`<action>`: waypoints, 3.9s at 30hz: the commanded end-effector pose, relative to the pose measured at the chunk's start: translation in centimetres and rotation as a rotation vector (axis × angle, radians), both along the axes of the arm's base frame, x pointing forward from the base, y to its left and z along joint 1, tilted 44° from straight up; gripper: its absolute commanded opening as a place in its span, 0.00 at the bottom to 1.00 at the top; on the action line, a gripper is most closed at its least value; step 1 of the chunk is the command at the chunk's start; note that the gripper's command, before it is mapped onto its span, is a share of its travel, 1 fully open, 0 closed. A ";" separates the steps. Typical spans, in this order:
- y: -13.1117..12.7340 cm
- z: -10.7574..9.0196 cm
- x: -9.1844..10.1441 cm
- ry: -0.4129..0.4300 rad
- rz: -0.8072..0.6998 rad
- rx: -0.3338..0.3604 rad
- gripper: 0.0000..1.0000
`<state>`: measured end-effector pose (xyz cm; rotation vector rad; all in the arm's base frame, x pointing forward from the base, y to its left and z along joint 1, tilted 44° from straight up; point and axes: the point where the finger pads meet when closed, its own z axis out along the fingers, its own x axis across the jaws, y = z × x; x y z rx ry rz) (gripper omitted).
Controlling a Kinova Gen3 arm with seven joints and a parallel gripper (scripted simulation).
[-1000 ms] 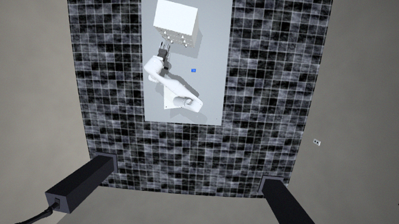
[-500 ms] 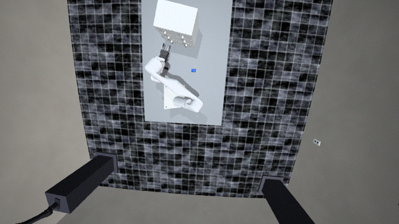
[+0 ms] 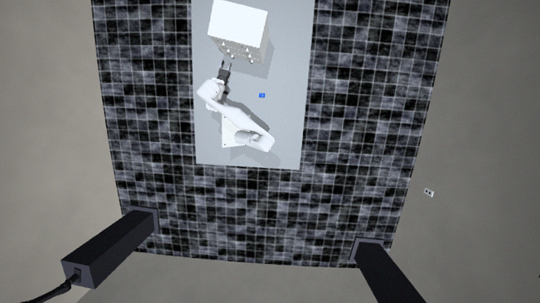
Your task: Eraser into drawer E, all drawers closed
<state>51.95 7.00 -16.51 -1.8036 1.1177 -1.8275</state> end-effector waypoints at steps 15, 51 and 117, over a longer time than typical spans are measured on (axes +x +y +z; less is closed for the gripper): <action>0.0 0.0 0.0 -0.001 0.001 0.000 1.00; 0.0 0.0 0.0 -0.001 0.001 0.000 1.00; 5.8 6.0 -0.6 0.008 -0.008 0.002 1.00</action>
